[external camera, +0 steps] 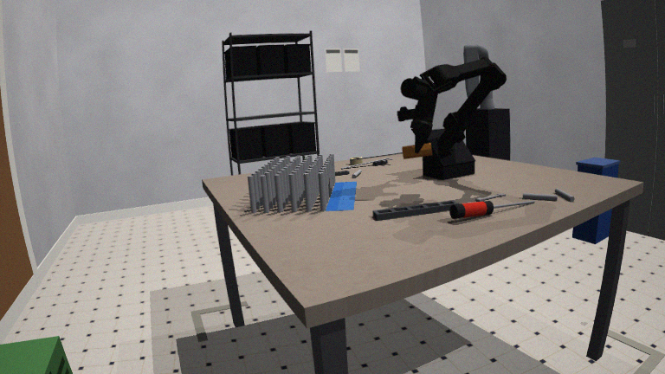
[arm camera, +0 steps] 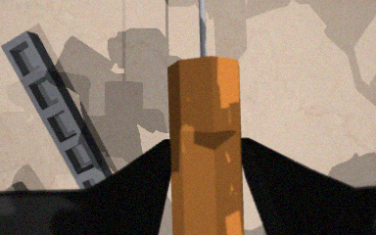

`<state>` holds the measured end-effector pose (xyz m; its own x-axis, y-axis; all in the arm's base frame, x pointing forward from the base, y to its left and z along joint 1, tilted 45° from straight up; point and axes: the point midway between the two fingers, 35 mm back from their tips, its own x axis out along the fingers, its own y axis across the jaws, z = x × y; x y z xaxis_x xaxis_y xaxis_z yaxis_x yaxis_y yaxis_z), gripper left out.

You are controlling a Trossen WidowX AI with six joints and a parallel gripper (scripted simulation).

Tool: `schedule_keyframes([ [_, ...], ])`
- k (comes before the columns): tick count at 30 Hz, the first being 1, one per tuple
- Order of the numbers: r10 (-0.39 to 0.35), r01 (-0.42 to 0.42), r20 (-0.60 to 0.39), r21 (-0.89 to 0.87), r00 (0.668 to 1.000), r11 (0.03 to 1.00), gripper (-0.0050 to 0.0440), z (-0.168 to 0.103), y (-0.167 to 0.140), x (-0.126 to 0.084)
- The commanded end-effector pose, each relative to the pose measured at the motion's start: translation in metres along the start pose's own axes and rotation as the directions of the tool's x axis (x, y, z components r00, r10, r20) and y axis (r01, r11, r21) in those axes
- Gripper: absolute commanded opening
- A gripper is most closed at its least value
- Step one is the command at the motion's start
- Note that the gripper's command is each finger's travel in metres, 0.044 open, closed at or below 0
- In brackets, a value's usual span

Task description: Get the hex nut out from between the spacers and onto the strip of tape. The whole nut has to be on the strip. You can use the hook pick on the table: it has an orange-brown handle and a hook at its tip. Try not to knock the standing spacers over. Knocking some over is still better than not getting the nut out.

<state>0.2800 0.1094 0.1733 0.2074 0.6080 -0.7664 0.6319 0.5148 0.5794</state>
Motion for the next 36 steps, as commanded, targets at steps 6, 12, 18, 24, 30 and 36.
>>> schedule_keyframes([
  [6, 0.101, -0.101, 0.017, -0.033, 0.995, 0.994, -0.0050, 0.028, -0.008, -0.017],
  [12, 0.162, -0.160, 0.029, -0.056, 0.986, 0.986, -0.0050, 0.043, -0.015, -0.026],
  [18, 0.235, -0.230, 0.052, -0.089, 0.970, 0.969, -0.0050, 0.060, -0.025, -0.039],
  [24, 0.264, -0.256, 0.066, -0.108, 0.962, 0.961, -0.0050, 0.067, -0.028, -0.045],
  [30, 0.245, -0.239, 0.064, -0.100, 0.967, 0.966, -0.0050, 0.067, -0.029, -0.028],
  [36, 0.230, -0.222, 0.068, -0.105, 0.971, 0.969, -0.0050, 0.067, -0.030, 0.008],
])
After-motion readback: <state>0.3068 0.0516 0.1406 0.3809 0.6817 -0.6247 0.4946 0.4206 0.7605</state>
